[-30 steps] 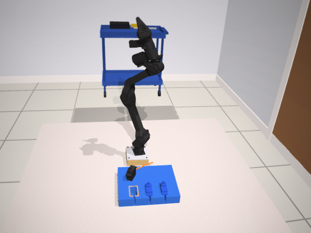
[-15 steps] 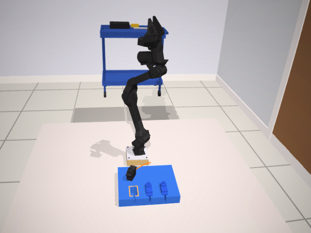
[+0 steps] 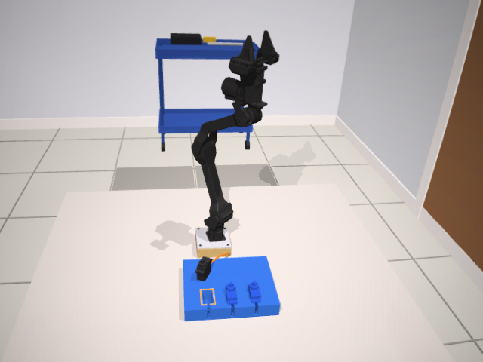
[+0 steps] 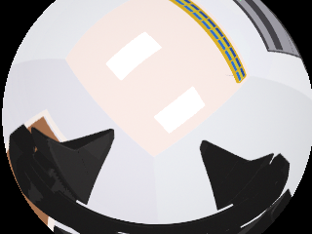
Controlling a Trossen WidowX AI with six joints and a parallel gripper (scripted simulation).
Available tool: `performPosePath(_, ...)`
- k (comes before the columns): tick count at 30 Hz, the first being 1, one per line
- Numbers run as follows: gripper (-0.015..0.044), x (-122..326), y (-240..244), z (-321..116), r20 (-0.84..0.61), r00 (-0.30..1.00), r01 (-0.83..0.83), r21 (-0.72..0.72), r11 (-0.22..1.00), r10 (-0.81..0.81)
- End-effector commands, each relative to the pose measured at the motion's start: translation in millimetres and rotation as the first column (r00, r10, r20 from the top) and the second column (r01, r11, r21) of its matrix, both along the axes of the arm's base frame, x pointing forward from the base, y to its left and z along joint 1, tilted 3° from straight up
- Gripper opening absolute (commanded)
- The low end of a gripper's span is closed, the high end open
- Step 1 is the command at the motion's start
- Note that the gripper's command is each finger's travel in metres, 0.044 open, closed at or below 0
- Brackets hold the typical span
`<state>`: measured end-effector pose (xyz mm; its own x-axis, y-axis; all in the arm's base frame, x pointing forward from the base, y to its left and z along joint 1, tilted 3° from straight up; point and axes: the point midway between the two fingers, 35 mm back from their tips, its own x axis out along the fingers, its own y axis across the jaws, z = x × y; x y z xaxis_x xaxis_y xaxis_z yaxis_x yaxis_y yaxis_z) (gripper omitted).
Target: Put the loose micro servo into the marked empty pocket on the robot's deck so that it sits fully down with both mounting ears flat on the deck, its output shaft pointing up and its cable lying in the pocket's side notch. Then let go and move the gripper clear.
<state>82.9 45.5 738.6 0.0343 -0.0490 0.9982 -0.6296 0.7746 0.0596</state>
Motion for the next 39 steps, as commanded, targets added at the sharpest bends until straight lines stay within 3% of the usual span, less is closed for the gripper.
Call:
performPosePath(1,0.044,16.9,7.8,-3.8,-0.054,0.994,0.089,-0.043,0.995,-0.091)
performPosePath(18,0.044,97.0,29.8,-34.6,-0.222,0.835,0.426,-0.317,0.847,-0.503)
performPosePath(28,0.044,147.2,34.1,-64.1,-0.23,0.643,0.551,-0.524,0.65,-0.731)
performPosePath(39,0.044,192.1,29.6,-101.5,-0.17,0.449,0.564,-0.708,0.426,-0.877)
